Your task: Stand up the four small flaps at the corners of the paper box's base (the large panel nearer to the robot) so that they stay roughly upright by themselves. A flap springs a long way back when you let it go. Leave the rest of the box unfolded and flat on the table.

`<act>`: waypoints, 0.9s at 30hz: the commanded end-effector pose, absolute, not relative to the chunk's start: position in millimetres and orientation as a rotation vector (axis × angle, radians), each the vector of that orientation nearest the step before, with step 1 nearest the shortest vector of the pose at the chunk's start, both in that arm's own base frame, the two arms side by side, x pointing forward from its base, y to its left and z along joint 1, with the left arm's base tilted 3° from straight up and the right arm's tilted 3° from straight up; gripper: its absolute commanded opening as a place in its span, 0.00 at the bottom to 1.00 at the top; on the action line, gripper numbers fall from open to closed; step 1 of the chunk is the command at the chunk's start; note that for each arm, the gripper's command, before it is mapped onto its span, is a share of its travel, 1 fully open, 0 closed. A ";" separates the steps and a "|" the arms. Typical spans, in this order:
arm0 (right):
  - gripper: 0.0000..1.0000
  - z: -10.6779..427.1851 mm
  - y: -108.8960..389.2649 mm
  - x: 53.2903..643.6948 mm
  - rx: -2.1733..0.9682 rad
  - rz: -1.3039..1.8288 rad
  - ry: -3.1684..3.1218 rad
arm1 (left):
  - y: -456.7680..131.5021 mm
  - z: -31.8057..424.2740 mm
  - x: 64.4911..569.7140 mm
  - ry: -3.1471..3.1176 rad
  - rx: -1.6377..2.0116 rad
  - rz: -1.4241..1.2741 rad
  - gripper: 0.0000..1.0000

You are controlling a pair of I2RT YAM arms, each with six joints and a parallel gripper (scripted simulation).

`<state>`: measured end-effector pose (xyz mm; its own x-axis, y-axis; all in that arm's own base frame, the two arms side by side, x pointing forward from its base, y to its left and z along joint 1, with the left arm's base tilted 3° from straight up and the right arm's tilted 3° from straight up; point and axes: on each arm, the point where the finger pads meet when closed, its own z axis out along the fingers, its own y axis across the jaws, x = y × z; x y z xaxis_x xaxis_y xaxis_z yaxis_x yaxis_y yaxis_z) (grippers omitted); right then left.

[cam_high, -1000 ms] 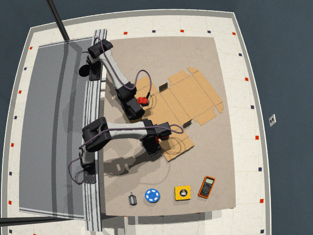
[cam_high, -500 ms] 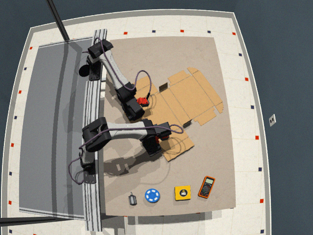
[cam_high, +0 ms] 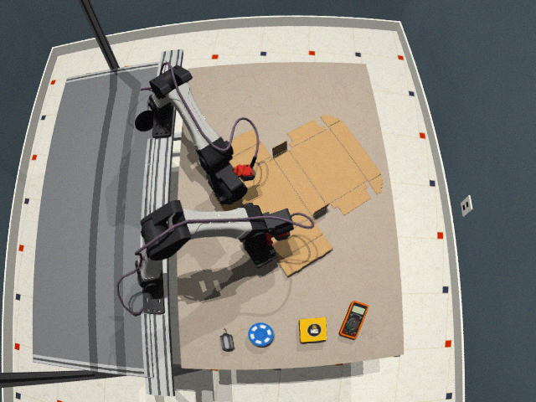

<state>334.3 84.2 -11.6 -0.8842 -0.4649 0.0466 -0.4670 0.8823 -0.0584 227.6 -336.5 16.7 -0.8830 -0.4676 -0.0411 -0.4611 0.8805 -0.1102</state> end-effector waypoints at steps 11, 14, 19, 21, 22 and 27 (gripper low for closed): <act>0.76 -15.2 81.6 342.4 0.726 0.148 -3.060 | -314.2 57.4 210.1 2.975 -0.712 -0.184 0.48; 0.76 -15.2 81.6 342.4 0.726 0.148 -3.060 | -309.2 57.1 208.3 2.976 -0.715 -0.177 0.48; 0.76 -15.4 81.1 342.4 0.724 0.146 -3.059 | -319.6 67.3 215.4 2.955 -0.713 -0.246 0.48; 0.76 -13.1 83.0 350.3 0.723 0.089 -3.071 | -318.7 66.0 214.9 2.956 -0.714 -0.241 0.48; 0.76 -12.5 83.5 353.0 0.734 0.061 -3.067 | -318.2 65.3 214.5 2.957 -0.714 -0.239 0.48; 0.76 -10.7 81.7 348.0 0.726 -0.018 -3.035 | -316.4 62.8 213.5 2.960 -0.715 -0.231 0.48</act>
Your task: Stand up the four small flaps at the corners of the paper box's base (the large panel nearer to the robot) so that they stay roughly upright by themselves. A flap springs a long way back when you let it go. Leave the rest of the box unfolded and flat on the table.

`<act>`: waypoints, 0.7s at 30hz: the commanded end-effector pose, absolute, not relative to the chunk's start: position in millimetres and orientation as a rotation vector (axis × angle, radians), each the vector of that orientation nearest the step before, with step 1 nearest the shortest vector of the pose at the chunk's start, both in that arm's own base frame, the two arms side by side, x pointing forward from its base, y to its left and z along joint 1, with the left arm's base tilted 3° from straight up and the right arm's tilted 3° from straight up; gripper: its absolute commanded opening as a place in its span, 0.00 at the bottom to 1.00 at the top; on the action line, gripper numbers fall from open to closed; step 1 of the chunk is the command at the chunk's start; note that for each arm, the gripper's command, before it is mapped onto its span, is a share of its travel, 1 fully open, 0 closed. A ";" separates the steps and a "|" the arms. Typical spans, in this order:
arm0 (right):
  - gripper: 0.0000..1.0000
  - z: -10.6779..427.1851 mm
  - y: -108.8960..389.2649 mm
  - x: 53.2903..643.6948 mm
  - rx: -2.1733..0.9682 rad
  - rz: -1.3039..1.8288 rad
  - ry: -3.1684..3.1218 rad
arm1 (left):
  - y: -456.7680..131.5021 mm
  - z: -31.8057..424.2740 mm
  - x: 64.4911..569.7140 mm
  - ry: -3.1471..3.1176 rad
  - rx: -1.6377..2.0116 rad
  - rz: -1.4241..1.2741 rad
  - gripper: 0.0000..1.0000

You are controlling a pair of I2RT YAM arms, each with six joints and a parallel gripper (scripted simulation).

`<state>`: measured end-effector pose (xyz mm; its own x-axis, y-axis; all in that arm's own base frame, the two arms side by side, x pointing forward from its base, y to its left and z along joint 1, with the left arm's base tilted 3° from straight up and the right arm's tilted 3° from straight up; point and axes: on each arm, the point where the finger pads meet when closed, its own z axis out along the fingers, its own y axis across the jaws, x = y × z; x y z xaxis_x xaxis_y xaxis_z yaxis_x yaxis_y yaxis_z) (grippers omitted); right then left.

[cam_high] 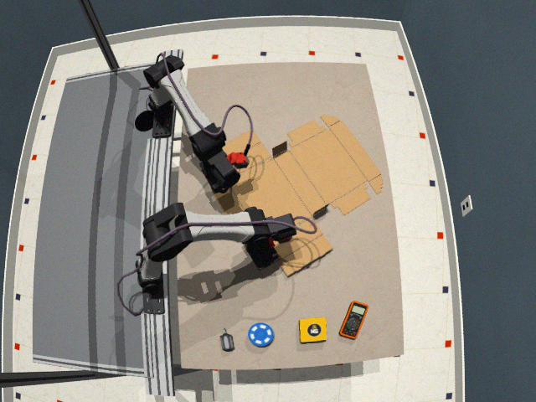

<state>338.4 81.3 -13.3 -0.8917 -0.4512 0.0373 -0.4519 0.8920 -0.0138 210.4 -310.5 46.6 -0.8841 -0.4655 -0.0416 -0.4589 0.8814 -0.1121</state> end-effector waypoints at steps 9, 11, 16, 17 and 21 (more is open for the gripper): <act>0.76 14.2 80.9 349.8 0.740 -0.093 -3.071 | -313.4 53.1 211.6 2.973 -0.723 -0.186 0.48; 0.76 18.0 80.5 349.8 0.739 -0.128 -3.065 | -313.2 53.0 211.5 2.973 -0.723 -0.186 0.48; 0.76 22.8 80.3 349.7 0.737 -0.169 -3.057 | -313.0 52.8 211.4 2.973 -0.723 -0.186 0.48; 0.76 22.8 80.3 349.7 0.737 -0.169 -3.057 | -313.0 52.8 211.4 2.973 -0.723 -0.186 0.48; 0.76 23.2 82.4 349.2 0.744 -0.172 -3.055 | -312.7 52.6 211.2 2.973 -0.723 -0.186 0.48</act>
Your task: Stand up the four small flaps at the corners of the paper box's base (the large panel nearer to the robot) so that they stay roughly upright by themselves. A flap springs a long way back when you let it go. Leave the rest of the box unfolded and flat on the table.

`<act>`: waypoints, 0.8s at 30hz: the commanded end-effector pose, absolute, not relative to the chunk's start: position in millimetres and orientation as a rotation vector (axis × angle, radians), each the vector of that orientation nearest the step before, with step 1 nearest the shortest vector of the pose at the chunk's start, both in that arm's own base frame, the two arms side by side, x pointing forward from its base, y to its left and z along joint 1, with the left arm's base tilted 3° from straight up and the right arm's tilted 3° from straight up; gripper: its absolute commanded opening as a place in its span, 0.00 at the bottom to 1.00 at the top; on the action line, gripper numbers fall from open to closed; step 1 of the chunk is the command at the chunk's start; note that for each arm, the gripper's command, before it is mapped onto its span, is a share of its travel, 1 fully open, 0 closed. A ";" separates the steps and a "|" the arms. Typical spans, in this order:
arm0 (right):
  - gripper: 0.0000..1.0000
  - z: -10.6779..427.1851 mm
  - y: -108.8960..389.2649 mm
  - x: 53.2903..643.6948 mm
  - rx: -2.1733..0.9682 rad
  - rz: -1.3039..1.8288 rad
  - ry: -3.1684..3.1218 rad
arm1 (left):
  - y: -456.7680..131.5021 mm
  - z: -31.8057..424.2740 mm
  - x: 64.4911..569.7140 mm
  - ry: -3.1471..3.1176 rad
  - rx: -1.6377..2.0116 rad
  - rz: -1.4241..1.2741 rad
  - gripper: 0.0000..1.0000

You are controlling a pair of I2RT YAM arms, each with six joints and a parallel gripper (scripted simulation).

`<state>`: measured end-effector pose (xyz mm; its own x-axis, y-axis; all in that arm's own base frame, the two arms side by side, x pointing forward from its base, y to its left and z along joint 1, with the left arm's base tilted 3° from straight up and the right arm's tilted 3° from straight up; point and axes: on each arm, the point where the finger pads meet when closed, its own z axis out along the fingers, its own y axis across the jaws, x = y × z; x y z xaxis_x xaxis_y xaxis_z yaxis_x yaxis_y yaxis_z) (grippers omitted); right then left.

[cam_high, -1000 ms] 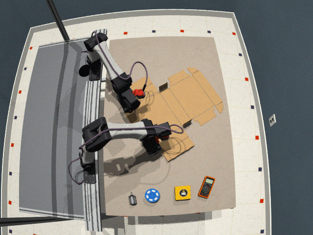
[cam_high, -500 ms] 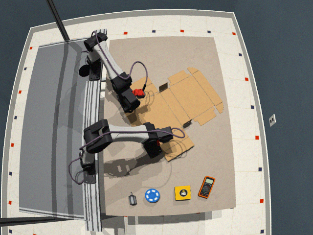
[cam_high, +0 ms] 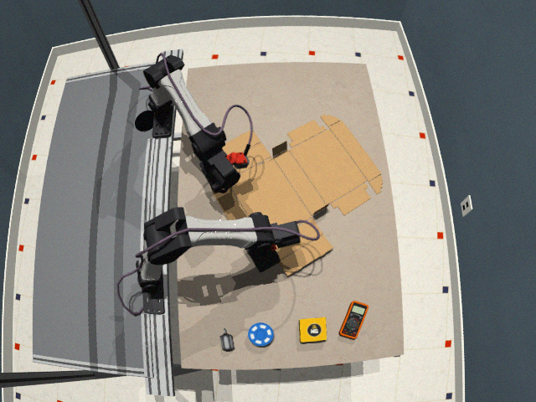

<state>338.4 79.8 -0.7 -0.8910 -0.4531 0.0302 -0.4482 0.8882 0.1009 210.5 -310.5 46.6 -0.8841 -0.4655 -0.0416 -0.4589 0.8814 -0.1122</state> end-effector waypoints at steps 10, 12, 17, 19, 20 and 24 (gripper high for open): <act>0.76 28.0 83.2 348.9 0.745 -0.175 -3.054 | -307.3 62.0 209.3 2.968 -0.720 -0.201 0.48; 0.76 30.2 83.2 348.9 0.744 -0.177 -3.053 | -301.8 58.7 206.0 2.975 -0.722 -0.176 0.48; 0.76 42.8 83.0 349.3 0.740 -0.186 -3.053 | -295.0 64.3 201.6 2.977 -0.720 -0.175 0.48; 0.76 51.1 82.9 349.3 0.738 -0.192 -3.053 | -289.8 68.0 199.4 2.976 -0.722 -0.175 0.48; 0.76 55.6 82.9 349.4 0.737 -0.195 -3.052 | -287.3 70.0 197.9 2.977 -0.722 -0.174 0.48; 0.76 73.1 83.9 349.2 0.736 -0.208 -3.050 | -278.3 78.8 191.8 2.978 -0.718 -0.176 0.48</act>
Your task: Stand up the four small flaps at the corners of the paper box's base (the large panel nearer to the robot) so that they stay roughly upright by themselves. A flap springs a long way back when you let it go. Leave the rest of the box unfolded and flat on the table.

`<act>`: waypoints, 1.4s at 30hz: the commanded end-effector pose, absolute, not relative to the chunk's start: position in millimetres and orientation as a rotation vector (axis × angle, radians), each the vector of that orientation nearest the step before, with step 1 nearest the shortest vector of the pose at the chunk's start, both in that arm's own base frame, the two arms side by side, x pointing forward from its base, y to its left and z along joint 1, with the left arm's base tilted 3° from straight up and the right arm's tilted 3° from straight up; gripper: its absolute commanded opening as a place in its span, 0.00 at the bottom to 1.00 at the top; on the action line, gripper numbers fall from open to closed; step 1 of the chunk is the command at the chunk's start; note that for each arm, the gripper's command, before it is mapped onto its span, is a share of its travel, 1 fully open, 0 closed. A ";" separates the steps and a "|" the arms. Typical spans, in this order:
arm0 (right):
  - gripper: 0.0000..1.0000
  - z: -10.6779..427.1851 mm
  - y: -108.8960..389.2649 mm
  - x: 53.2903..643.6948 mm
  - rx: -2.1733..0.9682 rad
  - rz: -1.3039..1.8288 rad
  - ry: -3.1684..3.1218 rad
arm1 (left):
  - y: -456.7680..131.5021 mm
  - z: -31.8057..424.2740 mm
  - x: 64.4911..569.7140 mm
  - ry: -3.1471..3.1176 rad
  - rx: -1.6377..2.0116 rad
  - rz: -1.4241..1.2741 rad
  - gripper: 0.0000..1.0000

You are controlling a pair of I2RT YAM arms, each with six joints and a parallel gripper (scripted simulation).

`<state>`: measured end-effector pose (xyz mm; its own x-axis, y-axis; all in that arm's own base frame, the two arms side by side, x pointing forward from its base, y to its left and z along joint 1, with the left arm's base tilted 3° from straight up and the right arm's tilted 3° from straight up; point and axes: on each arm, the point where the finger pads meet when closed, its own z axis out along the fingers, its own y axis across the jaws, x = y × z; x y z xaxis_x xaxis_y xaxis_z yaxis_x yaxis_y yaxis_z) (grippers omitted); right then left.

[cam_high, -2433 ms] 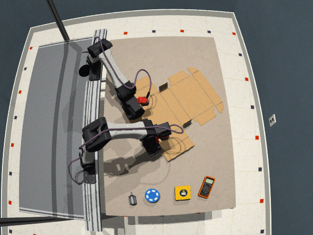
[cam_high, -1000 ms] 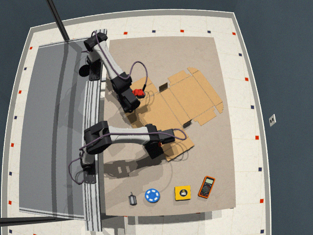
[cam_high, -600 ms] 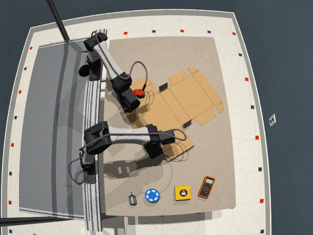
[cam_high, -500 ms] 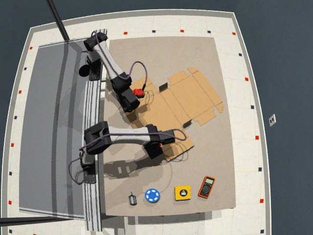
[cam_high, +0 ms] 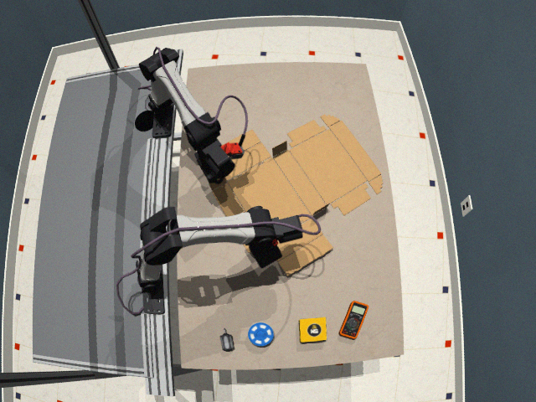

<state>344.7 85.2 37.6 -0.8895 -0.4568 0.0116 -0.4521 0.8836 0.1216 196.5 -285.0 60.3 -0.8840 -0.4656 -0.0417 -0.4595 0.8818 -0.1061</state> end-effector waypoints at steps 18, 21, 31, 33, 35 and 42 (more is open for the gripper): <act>0.76 82.7 52.8 362.2 0.718 -0.200 -2.996 | -234.8 94.0 168.7 2.984 -0.726 -0.169 0.54; 0.76 86.8 33.8 371.5 0.718 -0.200 -2.996 | -219.2 99.6 159.7 2.986 -0.726 -0.168 0.58; 0.76 105.3 43.2 370.9 0.756 -0.209 -3.038 | -236.0 103.8 165.8 2.983 -0.717 -0.186 0.70; 0.76 105.6 37.4 371.5 0.734 -0.205 -3.045 | -237.1 105.1 166.3 2.981 -0.720 -0.190 0.73; 0.76 105.4 37.1 371.5 0.734 -0.202 -3.044 | -240.0 102.3 168.1 2.982 -0.722 -0.185 0.76; 0.76 105.3 37.1 372.6 0.735 -0.201 -3.047 | -234.9 102.0 168.7 2.972 -0.725 -0.183 0.76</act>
<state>363.7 41.7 84.5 -0.8889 -0.4571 0.0305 -0.4482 0.8816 0.1482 168.2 -231.2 96.9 -0.8832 -0.4668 -0.0448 -0.4597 0.8807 -0.1140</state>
